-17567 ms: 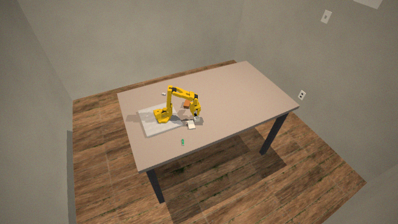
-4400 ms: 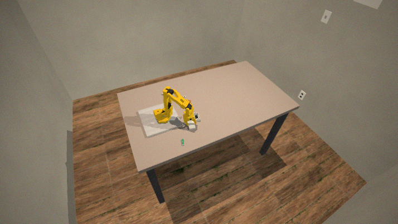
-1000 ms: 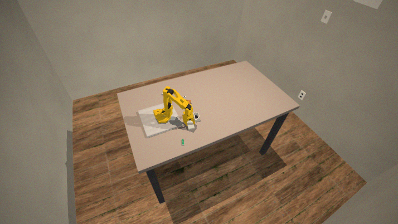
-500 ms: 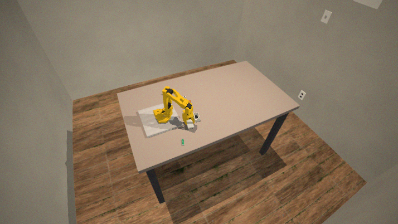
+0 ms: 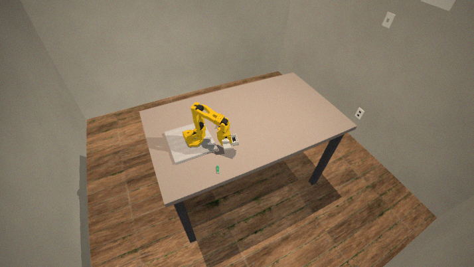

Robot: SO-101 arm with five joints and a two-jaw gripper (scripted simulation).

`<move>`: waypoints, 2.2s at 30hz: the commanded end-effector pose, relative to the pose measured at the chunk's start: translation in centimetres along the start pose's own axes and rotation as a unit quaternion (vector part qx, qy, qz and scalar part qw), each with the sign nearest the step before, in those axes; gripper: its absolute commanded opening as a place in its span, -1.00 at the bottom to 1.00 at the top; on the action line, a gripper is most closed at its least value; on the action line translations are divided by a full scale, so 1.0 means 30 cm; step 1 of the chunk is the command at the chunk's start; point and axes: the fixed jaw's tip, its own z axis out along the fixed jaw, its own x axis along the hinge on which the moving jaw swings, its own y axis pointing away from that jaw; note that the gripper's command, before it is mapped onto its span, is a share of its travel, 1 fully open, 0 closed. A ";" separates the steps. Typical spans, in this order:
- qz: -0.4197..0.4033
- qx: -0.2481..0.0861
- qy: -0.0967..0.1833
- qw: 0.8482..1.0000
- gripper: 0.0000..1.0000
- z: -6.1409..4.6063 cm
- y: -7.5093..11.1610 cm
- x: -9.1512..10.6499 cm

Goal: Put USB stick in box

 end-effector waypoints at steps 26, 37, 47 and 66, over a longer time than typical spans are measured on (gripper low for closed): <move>-0.001 0.010 0.007 1.000 -0.55 -0.058 0.002 0.002; -0.001 0.010 0.007 1.000 -0.55 -0.063 -0.002 0.004; -0.001 0.010 0.007 1.000 -0.55 -0.081 -0.014 0.013; -0.001 0.010 0.007 1.000 -0.55 -0.081 -0.014 0.013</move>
